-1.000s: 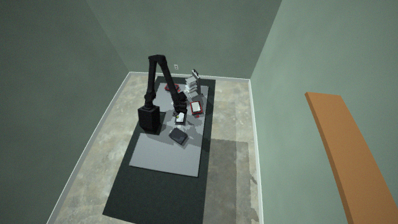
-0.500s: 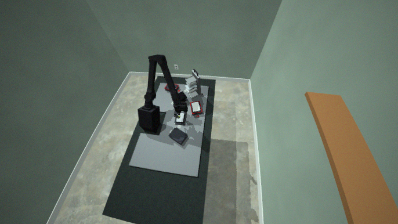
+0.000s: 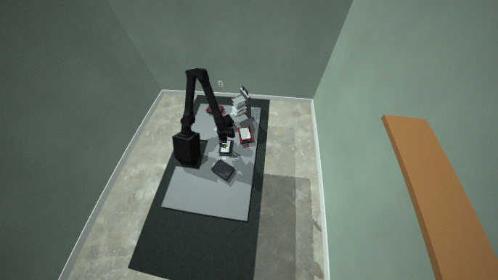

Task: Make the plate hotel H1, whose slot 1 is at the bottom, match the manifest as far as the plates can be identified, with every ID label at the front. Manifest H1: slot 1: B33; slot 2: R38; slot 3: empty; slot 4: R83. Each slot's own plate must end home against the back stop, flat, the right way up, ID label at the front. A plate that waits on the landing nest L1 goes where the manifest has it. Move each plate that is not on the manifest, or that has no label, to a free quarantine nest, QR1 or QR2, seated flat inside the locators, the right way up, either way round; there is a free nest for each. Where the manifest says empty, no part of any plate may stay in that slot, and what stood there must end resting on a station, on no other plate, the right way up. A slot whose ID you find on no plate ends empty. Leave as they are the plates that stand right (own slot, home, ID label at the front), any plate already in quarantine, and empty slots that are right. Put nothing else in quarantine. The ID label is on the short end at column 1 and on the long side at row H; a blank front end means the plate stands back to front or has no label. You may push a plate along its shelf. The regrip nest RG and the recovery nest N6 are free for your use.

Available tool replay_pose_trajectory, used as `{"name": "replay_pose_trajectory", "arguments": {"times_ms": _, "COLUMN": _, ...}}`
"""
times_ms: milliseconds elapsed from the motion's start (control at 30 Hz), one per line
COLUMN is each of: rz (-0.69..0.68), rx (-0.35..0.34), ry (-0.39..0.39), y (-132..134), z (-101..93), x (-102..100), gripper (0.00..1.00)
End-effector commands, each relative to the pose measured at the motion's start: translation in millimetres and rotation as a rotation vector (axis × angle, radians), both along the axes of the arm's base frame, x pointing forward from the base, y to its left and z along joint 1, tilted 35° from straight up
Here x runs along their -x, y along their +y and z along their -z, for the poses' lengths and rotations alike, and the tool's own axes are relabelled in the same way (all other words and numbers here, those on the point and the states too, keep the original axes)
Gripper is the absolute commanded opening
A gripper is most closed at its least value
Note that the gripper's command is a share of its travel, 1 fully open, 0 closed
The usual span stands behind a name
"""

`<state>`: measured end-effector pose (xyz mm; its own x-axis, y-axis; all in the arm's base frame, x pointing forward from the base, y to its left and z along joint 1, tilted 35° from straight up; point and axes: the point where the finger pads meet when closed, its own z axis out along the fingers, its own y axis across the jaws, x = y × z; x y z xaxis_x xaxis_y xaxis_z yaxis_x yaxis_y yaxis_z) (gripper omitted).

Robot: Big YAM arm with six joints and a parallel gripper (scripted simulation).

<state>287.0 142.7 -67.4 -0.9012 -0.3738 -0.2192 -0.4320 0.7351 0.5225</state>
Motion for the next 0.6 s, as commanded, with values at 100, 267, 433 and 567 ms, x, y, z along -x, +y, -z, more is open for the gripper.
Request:
{"name": "replay_pose_trajectory", "arguments": {"times_ms": 100, "rz": -0.097, "rx": -0.008, "ry": -0.095, "y": -3.4, "z": -6.7, "x": -9.1, "gripper": 1.00}}
{"name": "replay_pose_trajectory", "arguments": {"times_ms": 267, "rz": -0.180, "rx": -0.011, "ry": -0.152, "y": -3.3, "z": -6.7, "x": -9.0, "gripper": 1.00}}
{"name": "replay_pose_trajectory", "arguments": {"times_ms": 433, "rz": -0.252, "rx": -0.013, "ry": -0.202, "y": -3.3, "z": -6.7, "x": -8.9, "gripper": 1.00}}
{"name": "replay_pose_trajectory", "arguments": {"times_ms": 567, "rz": -0.296, "rx": -0.014, "ry": -0.232, "y": -3.2, "z": -6.7, "x": -8.9, "gripper": 1.00}}
